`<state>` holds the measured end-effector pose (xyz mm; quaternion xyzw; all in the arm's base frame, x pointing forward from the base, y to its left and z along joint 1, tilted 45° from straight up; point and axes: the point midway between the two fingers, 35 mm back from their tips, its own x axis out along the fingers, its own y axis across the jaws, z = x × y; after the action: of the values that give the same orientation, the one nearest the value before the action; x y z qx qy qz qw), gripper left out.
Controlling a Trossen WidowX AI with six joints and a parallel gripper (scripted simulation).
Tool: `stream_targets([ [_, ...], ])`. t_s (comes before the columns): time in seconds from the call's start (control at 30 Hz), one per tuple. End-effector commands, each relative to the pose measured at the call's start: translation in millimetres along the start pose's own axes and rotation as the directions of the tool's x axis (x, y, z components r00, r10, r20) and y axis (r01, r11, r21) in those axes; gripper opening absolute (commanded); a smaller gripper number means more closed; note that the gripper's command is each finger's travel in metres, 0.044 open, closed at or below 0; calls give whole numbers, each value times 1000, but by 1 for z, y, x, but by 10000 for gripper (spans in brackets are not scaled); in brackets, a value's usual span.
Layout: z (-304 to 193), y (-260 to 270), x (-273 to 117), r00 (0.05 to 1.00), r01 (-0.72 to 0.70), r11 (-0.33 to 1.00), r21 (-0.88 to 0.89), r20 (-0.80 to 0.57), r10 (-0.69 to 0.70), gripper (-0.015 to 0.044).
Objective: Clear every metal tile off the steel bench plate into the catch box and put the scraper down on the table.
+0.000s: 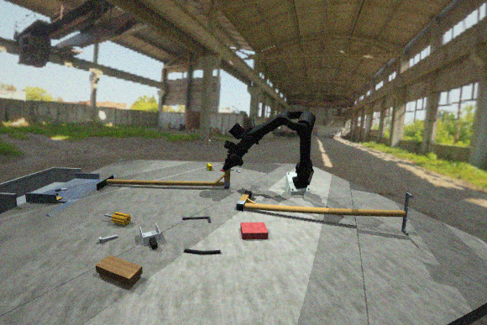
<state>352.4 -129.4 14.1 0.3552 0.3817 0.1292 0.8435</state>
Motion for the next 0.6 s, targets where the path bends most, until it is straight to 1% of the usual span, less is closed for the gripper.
stream_targets([
  [0.0, -1, 3, -5, 1000, -5, 1000, -13, 12, 5, 0],
  [0.33, -12, 7, -10, 1000, -6, 1000, -12, 14, 6, 0],
  [0.57, -12, 4, -6, 1000, -1, 1000, 2, 2, 1, 184],
])
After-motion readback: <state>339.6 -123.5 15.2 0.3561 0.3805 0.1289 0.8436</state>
